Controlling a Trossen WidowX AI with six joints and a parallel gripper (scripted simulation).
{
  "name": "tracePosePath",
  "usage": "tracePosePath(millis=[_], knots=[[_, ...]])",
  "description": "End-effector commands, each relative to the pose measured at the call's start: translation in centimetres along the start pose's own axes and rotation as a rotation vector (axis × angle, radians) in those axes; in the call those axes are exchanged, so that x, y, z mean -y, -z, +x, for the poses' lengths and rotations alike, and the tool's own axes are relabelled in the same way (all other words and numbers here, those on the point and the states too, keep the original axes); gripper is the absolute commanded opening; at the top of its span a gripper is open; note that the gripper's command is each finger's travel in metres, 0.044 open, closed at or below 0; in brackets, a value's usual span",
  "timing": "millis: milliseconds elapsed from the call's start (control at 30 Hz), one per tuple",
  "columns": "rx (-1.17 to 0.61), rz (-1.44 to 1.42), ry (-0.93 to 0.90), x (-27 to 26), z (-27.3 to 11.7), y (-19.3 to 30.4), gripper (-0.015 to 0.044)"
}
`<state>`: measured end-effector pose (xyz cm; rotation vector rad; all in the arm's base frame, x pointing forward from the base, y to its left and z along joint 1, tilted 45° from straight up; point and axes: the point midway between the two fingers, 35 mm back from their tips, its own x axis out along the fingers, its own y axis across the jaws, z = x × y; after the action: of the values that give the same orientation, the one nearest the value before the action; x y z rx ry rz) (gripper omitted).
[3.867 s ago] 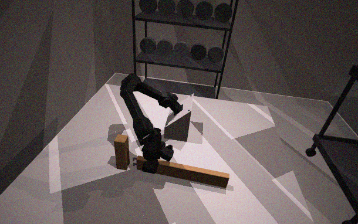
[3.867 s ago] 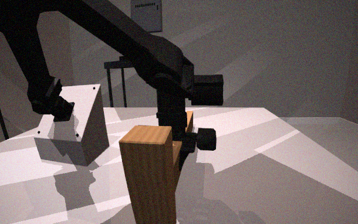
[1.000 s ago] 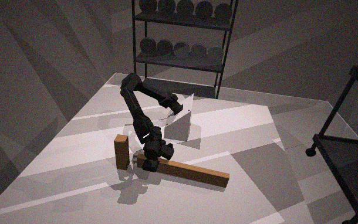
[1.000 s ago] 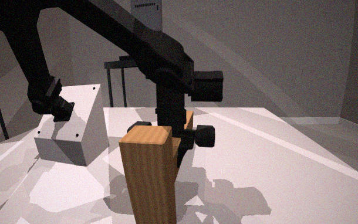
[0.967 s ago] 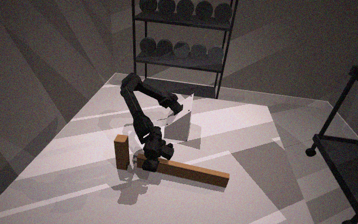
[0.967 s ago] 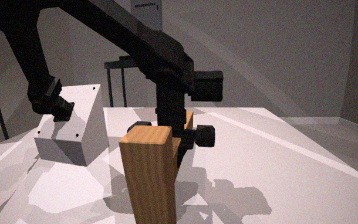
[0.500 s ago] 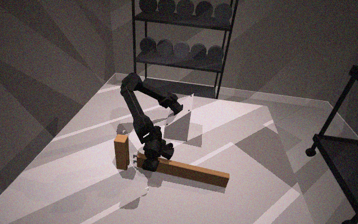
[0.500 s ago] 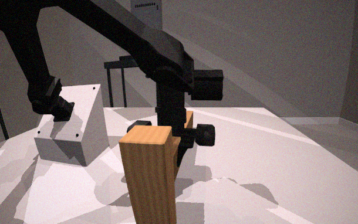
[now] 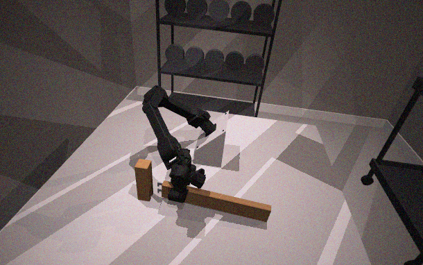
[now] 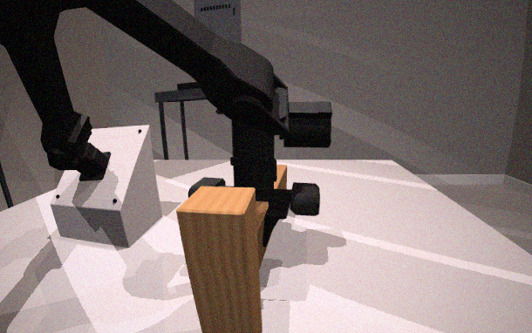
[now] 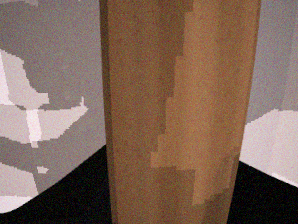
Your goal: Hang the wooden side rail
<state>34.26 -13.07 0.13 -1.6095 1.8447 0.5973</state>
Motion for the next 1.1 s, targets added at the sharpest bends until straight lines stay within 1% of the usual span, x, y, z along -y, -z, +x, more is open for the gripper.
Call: tracePosePath(millis=[0,1067], knots=[[0.005,0.005,0.022,0.45,-0.87,0.03,0.0000],[0.005,0.005,0.022,0.44,-1.39,0.03,0.0000]])
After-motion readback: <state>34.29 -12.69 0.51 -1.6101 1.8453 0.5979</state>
